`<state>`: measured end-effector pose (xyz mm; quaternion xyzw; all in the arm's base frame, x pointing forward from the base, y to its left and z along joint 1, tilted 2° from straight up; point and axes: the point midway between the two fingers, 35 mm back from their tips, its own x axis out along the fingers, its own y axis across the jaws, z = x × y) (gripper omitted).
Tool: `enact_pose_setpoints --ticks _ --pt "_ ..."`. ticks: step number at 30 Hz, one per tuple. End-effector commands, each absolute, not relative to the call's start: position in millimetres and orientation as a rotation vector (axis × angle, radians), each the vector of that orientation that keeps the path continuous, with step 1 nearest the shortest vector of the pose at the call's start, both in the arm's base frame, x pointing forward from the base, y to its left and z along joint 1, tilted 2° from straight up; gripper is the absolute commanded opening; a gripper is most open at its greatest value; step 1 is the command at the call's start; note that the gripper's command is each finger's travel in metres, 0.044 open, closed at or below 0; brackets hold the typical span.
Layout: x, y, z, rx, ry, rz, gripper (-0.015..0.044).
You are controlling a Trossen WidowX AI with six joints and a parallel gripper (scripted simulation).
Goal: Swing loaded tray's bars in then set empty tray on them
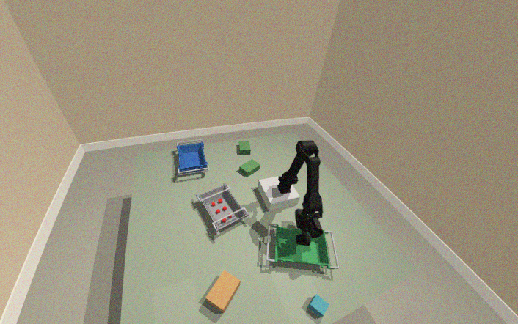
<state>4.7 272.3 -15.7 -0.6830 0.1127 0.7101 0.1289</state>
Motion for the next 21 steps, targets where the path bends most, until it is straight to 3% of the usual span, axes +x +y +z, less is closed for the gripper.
enact_pose_setpoints --ticks 1,11,21 --pt "4.4 271.3 -17.0 -1.984 0.333 2.064 0.0381" --pt "4.4 271.3 -17.0 -1.984 0.333 2.064 0.0235" --pt "4.4 271.3 -17.0 -1.984 0.333 2.064 0.0168"
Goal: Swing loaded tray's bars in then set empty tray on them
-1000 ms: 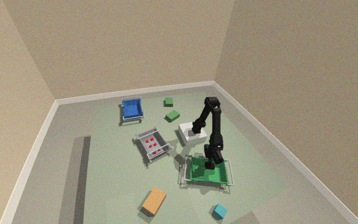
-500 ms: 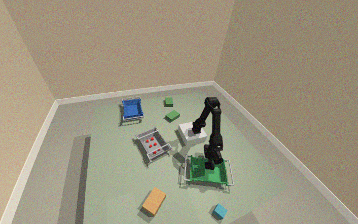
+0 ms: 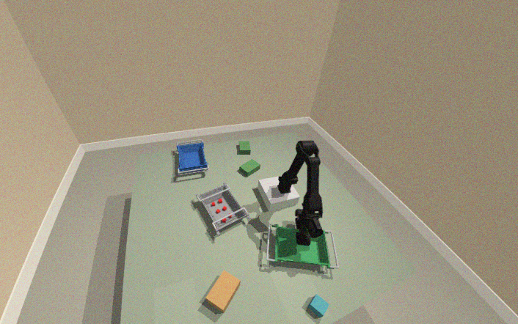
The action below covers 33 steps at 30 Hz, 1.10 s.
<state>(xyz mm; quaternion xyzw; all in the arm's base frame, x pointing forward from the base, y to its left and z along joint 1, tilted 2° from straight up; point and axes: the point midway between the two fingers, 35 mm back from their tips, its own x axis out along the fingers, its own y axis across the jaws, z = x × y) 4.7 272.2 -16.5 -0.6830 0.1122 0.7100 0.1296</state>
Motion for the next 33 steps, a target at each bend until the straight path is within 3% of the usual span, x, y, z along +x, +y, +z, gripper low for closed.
enact_pose_setpoints --ticks 1,25,33 --pt "4.4 271.3 -17.0 -1.984 0.333 2.064 0.0161" --pt "4.8 272.7 -6.1 -1.984 0.332 2.064 0.0001" --pt "6.7 272.3 46.1 -1.984 0.332 2.064 0.0000"
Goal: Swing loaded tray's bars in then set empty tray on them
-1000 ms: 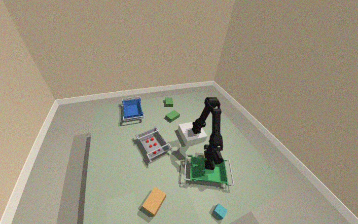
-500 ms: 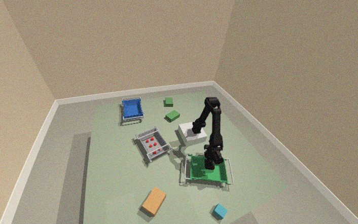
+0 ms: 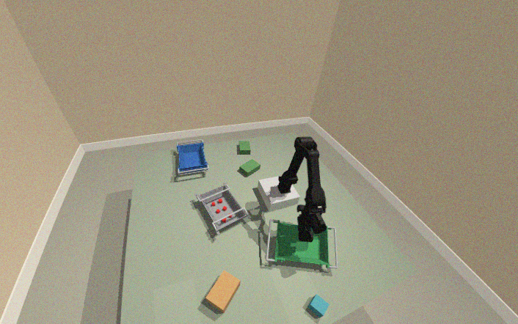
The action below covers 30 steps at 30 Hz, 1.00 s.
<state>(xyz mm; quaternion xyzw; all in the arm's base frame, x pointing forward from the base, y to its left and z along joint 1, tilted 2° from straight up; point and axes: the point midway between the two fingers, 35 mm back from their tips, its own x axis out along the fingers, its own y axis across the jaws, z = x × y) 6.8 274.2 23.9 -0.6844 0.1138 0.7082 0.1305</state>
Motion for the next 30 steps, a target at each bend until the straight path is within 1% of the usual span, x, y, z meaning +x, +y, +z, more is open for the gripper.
enact_pose_setpoints --ticks 1,4,20,30 --pt "6.9 271.3 53.2 -1.984 0.332 2.064 0.0000" --pt "7.2 269.6 63.4 -1.984 0.332 2.064 0.0000" --pt "7.2 270.1 64.0 -1.984 0.332 2.064 0.0000" --pt "8.6 291.2 91.2 -1.983 0.330 2.063 0.0000"
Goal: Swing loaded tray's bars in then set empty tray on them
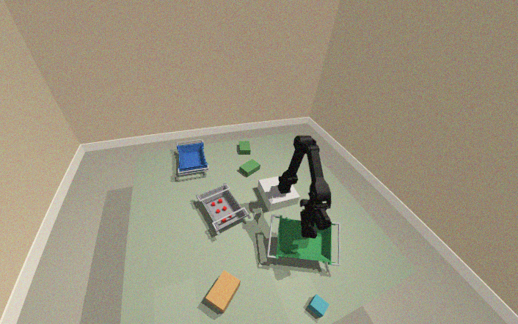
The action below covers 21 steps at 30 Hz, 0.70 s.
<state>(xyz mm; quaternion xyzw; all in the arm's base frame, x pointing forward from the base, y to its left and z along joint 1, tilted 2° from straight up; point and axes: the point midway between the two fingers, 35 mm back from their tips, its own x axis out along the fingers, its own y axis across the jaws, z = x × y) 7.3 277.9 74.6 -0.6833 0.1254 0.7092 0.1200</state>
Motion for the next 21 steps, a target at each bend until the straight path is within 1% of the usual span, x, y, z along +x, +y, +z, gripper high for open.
enact_pose_setpoints --ticks 1,21 --pt "8.8 293.5 94.6 -1.983 0.330 2.063 0.0000" --pt "11.6 329.7 160.2 -1.982 0.326 2.062 0.0000"
